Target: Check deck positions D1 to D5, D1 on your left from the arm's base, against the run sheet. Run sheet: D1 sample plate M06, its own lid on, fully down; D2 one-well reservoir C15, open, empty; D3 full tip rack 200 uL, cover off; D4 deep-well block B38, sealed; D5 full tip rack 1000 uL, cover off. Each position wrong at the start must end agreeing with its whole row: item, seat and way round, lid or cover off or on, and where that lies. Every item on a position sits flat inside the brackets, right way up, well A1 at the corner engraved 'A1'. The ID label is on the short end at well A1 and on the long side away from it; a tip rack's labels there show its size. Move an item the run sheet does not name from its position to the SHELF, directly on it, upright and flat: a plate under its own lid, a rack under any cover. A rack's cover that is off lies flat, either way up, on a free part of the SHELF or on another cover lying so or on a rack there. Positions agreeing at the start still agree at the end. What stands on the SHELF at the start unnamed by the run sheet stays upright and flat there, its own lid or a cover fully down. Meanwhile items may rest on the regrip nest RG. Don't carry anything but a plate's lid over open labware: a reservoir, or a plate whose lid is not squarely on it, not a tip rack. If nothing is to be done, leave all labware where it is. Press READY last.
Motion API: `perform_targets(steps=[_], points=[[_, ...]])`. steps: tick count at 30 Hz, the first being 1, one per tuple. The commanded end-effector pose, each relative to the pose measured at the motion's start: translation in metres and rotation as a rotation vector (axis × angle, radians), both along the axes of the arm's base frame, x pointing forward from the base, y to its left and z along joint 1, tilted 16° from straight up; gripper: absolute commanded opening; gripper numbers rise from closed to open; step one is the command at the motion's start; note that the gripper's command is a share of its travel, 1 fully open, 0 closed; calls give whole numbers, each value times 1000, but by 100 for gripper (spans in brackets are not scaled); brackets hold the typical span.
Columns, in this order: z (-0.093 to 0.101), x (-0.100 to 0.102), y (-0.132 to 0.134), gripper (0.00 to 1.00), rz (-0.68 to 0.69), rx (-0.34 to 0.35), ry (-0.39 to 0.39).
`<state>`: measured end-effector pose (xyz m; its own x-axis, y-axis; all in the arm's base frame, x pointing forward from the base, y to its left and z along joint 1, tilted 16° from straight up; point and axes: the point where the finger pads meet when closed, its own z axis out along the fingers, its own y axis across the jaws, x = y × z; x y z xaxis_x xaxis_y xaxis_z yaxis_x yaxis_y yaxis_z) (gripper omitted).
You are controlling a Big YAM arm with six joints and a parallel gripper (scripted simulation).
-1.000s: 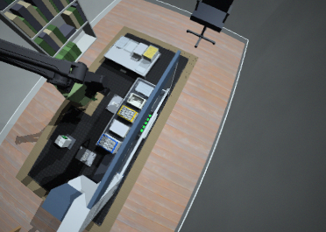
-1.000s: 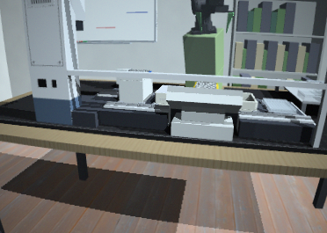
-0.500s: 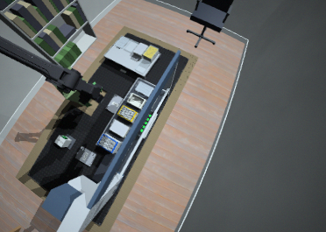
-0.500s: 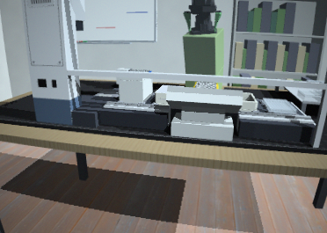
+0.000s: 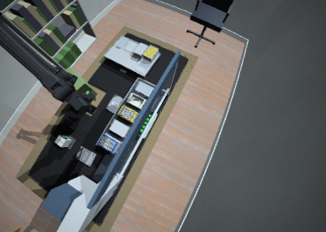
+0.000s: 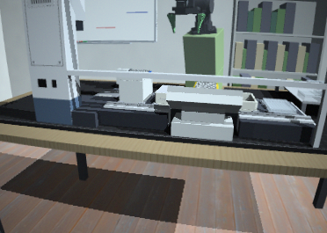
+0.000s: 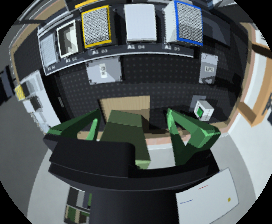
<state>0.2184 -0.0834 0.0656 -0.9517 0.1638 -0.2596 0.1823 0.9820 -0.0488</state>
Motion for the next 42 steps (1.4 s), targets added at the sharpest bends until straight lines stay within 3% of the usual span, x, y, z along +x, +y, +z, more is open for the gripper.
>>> perform_targets(steps=[1,6,42], points=[[31,24,-27,100,59,-56,-64],[34,18,-41,100,59,-58,-60],[35,21,-38,100,74,-62,-64]])
